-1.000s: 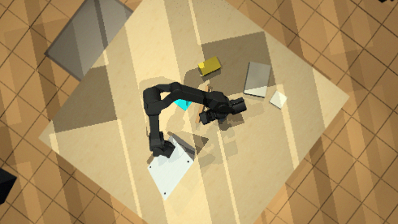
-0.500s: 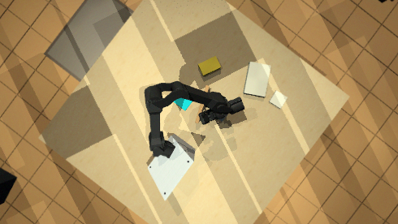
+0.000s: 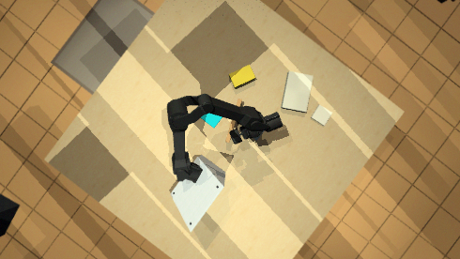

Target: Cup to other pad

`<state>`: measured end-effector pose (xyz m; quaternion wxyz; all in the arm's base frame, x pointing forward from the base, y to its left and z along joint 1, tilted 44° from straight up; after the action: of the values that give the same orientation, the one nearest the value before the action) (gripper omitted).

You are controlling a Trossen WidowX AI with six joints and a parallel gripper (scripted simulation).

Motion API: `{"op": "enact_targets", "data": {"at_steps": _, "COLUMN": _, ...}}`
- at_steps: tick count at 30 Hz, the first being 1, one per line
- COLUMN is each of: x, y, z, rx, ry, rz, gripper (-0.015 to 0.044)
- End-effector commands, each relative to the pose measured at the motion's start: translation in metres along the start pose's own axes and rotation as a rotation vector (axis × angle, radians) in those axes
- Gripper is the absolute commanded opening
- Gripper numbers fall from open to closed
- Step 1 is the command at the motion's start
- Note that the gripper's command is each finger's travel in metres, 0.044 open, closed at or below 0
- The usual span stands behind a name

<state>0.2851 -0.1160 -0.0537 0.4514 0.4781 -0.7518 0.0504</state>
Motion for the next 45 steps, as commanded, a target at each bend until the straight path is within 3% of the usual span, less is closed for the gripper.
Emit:
{"op": "enact_targets", "data": {"at_steps": 1, "x": 0.000, "y": 0.000, "z": 0.000, "rx": 0.001, "ry": 0.000, "rz": 0.000, "gripper": 0.0053}}
{"op": "enact_targets", "data": {"at_steps": 8, "x": 0.000, "y": 0.000, "z": 0.000, "rx": 0.001, "ry": 0.000, "rz": 0.000, "gripper": 0.0000}}
{"op": "enact_targets", "data": {"at_steps": 28, "x": 0.073, "y": -0.001, "z": 0.000, "rx": -0.005, "ry": -0.001, "rz": 0.002, "gripper": 0.0000}}
{"op": "enact_targets", "data": {"at_steps": 45, "x": 0.069, "y": -0.001, "z": 0.000, "rx": -0.011, "ry": -0.006, "rz": 0.004, "gripper": 0.0000}}
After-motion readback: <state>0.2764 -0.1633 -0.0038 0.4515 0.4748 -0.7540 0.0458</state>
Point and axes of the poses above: the point midway between the two fingers, 35 mm back from their tips, its own x axis back along the fingers, its own y axis across the jaws, z = x × y, the point moved 5 cm from there along x, back along the fingers, and after that the axes turned 2 degrees about -x, right-handed, at the moved point
